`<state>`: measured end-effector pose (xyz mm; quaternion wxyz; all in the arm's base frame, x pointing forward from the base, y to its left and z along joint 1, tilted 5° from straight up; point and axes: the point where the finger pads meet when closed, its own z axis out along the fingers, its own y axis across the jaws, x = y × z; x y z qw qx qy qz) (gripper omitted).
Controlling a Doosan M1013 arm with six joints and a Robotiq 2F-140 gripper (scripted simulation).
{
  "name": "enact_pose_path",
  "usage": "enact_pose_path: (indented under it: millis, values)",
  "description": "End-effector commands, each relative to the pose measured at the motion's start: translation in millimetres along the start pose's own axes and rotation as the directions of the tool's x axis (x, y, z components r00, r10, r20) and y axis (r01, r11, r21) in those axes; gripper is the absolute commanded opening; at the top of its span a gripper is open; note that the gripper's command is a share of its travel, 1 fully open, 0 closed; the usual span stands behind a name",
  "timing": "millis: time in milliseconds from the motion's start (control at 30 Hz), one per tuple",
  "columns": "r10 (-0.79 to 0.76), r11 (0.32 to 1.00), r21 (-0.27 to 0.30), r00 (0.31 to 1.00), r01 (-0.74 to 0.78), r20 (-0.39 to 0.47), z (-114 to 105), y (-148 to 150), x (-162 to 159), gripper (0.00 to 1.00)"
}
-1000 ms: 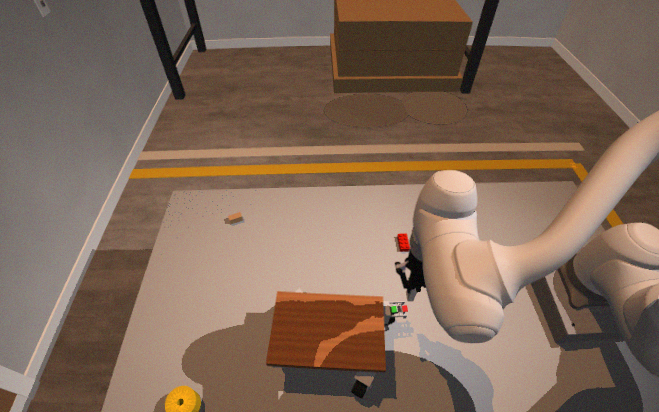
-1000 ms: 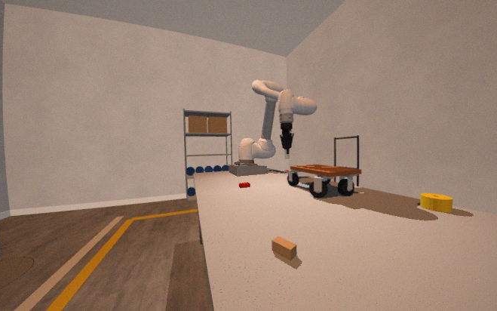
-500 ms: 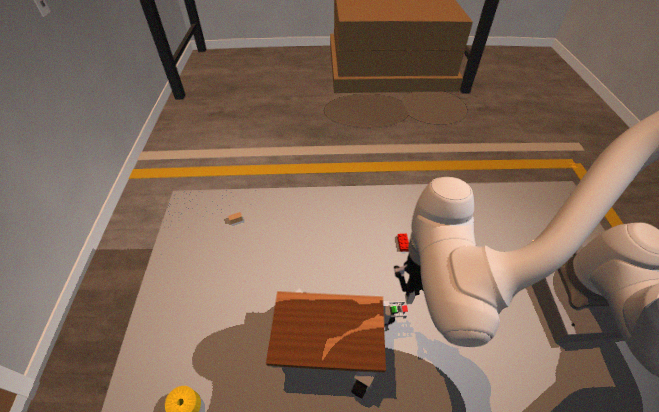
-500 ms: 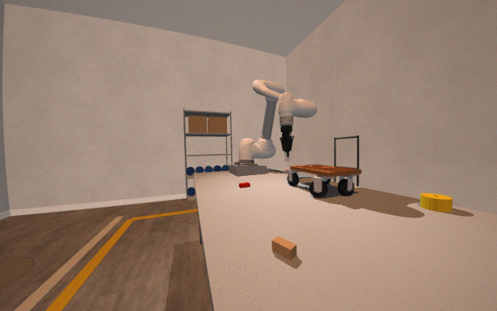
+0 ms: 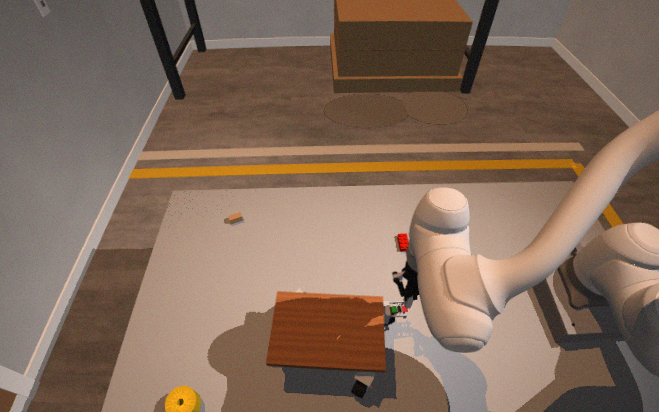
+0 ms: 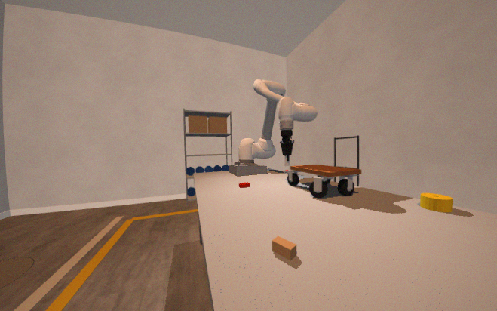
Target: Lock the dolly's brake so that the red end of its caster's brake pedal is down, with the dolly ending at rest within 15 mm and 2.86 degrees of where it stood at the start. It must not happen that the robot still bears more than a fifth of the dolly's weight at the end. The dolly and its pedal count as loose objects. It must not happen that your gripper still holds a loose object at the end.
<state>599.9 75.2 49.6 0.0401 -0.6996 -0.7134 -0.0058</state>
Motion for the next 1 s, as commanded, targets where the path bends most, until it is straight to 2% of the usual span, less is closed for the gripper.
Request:
enact_pose_path:
  millis: [0, 467, 967]
  values:
    - [0.0, 1.0, 0.0, 1.0, 0.0, 0.0, 7.5, 0.1, 0.1, 0.0]
    - [0.0, 1.0, 0.0, 1.0, 0.0, 0.0, 22.7, 0.1, 0.2, 0.0]
    - [0.0, 1.0, 0.0, 1.0, 0.0, 0.0, 25.0, 0.1, 0.2, 0.0]
